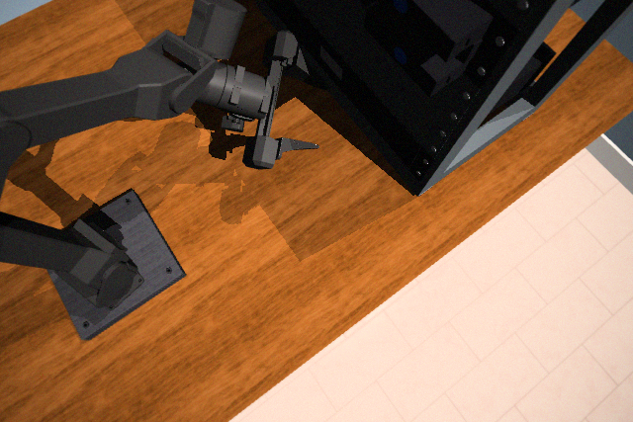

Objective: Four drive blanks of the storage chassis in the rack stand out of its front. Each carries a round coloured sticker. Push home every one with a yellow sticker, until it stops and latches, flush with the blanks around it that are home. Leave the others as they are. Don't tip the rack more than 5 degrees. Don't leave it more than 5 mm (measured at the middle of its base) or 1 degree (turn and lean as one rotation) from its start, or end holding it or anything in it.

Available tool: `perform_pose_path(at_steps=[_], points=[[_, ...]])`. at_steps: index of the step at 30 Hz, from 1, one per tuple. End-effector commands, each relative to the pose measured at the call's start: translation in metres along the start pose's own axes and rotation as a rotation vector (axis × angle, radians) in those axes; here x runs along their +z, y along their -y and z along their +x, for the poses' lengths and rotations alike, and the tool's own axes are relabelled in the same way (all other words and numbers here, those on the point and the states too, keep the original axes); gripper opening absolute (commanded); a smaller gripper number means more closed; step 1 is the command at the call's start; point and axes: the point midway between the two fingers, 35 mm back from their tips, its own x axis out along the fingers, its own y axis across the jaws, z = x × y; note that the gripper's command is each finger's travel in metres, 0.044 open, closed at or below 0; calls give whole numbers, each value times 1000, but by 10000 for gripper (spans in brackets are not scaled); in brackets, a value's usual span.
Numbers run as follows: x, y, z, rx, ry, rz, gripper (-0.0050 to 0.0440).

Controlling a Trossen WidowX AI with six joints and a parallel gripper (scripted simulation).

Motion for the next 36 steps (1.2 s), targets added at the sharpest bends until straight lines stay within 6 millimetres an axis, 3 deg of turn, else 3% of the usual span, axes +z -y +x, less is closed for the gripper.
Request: perform_pose_path(at_steps=[1, 36], points=[[-6, 3, -3, -11, -8, 15, 440], [-8, 3, -3, -16, -5, 53, 440]])
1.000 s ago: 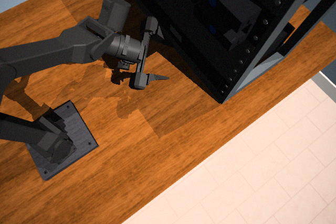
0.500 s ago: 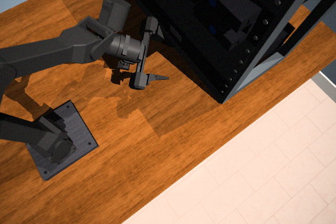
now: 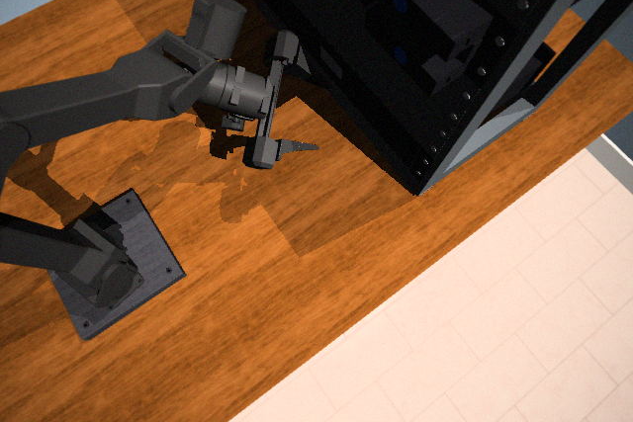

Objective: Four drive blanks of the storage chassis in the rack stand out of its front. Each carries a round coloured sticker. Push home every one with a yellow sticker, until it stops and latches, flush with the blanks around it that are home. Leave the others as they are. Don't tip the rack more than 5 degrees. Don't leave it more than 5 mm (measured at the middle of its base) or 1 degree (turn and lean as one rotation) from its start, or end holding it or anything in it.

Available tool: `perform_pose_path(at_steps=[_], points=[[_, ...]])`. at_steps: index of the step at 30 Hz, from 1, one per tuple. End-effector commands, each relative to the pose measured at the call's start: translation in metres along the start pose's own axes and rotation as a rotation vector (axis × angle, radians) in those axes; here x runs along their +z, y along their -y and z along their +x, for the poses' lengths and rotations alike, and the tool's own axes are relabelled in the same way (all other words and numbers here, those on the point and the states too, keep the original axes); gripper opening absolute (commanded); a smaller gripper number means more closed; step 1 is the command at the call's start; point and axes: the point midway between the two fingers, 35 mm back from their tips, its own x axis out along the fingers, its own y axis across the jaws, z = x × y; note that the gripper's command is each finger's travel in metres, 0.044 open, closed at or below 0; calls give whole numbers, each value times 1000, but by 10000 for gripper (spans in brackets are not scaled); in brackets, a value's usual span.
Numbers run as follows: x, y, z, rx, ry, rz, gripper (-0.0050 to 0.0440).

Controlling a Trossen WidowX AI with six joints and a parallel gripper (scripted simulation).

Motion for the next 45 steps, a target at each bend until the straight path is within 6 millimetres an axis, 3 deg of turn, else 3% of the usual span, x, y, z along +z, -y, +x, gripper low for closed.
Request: perform_pose_path(at_steps=[1, 28, 45], points=[[-7, 3, -3, -15, -5, 40, 440], [-20, 1, -6, -47, 22, 305, 440], [-36, -2, -11, -83, 64, 637, 440]])
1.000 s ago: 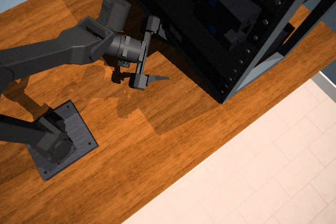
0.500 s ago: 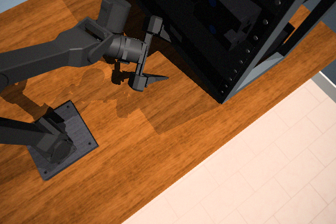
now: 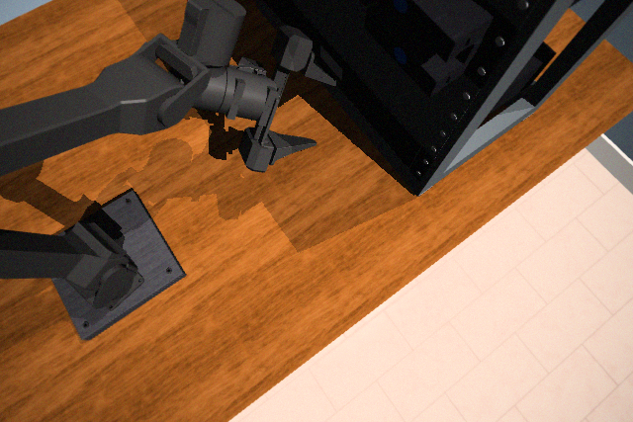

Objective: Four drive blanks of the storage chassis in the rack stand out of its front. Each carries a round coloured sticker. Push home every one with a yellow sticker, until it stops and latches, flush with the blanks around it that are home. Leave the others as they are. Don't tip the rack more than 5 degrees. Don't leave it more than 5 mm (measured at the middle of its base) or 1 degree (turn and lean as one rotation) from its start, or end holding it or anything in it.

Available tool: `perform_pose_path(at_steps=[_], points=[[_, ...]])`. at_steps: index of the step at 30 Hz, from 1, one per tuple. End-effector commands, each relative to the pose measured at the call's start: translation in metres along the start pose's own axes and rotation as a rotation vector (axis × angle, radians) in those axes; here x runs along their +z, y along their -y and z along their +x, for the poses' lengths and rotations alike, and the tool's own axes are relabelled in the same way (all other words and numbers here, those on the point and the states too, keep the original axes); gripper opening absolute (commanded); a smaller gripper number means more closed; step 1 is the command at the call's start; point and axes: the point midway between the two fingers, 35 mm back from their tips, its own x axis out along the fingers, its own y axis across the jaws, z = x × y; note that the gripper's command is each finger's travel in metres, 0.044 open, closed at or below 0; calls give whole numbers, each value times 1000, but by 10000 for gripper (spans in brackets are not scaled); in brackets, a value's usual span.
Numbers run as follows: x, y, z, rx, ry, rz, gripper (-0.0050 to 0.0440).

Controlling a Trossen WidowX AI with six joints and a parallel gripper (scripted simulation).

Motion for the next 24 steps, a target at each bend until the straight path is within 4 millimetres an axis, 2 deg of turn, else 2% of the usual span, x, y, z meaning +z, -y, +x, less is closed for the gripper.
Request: perform_pose_path(at_steps=[1, 15, 17, 24], points=[[-8, 7, -5, -21, 9, 98, 440], [-27, 15, -15, -56, 72, 517, 440], [-27, 15, -15, -56, 72, 517, 440], [-36, 18, -21, -70, 107, 719, 440]])
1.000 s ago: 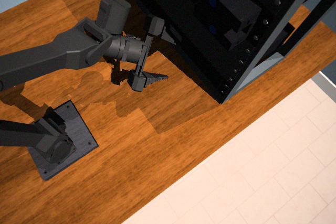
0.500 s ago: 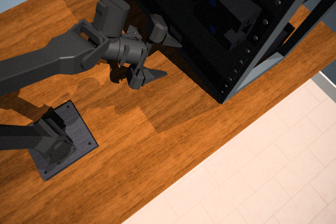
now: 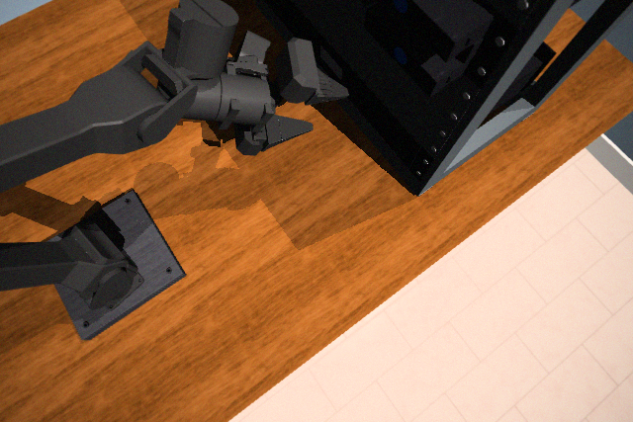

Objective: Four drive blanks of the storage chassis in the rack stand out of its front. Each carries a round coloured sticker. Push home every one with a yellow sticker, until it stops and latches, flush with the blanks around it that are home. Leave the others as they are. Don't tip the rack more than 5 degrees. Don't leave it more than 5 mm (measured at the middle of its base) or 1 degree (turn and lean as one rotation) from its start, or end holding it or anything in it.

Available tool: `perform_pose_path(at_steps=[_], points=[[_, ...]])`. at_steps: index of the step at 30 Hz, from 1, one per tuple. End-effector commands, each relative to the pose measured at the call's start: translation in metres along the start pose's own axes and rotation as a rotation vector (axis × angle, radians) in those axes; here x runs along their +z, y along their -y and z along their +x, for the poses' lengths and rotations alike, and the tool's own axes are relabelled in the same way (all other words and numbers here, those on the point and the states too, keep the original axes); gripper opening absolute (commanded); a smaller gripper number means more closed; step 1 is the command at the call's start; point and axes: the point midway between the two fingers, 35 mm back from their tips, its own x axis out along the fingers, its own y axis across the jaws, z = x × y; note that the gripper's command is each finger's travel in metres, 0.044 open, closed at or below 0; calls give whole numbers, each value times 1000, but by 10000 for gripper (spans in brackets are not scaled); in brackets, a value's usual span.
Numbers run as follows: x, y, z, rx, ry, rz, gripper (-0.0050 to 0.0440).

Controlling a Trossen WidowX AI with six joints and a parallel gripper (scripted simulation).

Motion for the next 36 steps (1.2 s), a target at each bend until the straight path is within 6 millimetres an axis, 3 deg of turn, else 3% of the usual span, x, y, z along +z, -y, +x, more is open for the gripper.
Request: perform_pose_path(at_steps=[1, 36], points=[[-3, 12, -8, -21, 27, 139, 440], [-25, 47, -46, -14, 218, 1052, 440]])
